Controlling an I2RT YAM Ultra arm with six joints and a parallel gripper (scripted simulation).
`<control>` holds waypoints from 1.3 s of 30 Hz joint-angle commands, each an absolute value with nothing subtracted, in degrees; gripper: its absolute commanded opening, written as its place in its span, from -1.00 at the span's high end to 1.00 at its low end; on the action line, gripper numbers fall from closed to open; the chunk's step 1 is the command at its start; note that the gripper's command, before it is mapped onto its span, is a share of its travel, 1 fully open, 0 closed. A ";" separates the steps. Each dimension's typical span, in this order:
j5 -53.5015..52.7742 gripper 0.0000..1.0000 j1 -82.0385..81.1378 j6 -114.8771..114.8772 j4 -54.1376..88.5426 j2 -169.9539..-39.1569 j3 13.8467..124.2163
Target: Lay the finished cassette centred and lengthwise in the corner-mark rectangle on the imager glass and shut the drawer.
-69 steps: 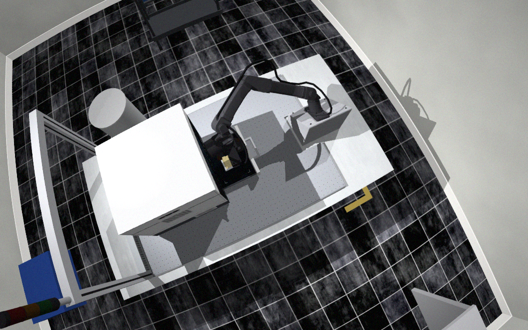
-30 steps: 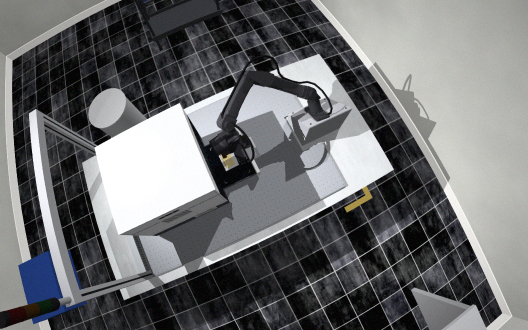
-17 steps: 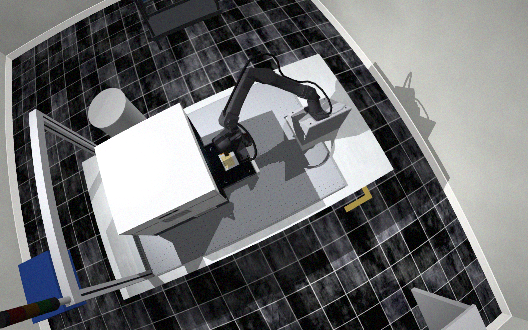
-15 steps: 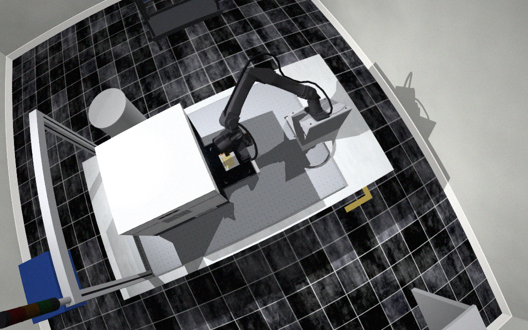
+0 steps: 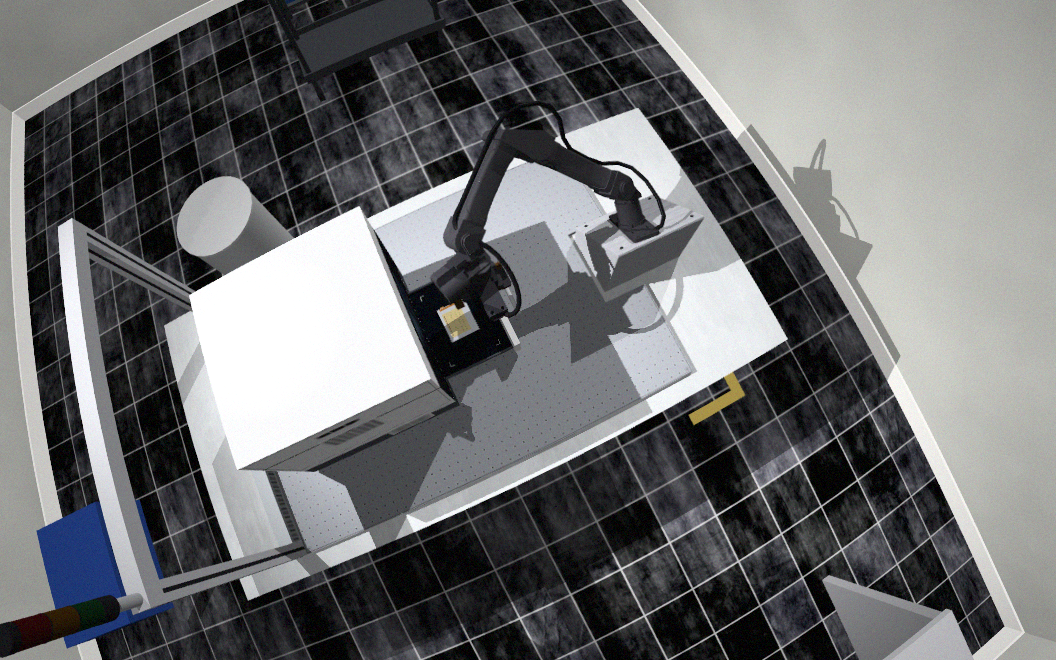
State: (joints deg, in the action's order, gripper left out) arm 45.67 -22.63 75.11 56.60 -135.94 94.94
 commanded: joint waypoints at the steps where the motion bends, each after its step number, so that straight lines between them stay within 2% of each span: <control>1: 44.72 -1.00 -24.91 73.82 57.48 -133.22 93.69; 36: 44.23 -1.00 -28.39 68.93 59.56 -126.78 85.87; 39: 44.15 -1.00 -28.57 68.77 59.57 -126.38 87.84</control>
State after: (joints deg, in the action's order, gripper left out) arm 45.12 -26.61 69.82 58.81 -128.77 86.41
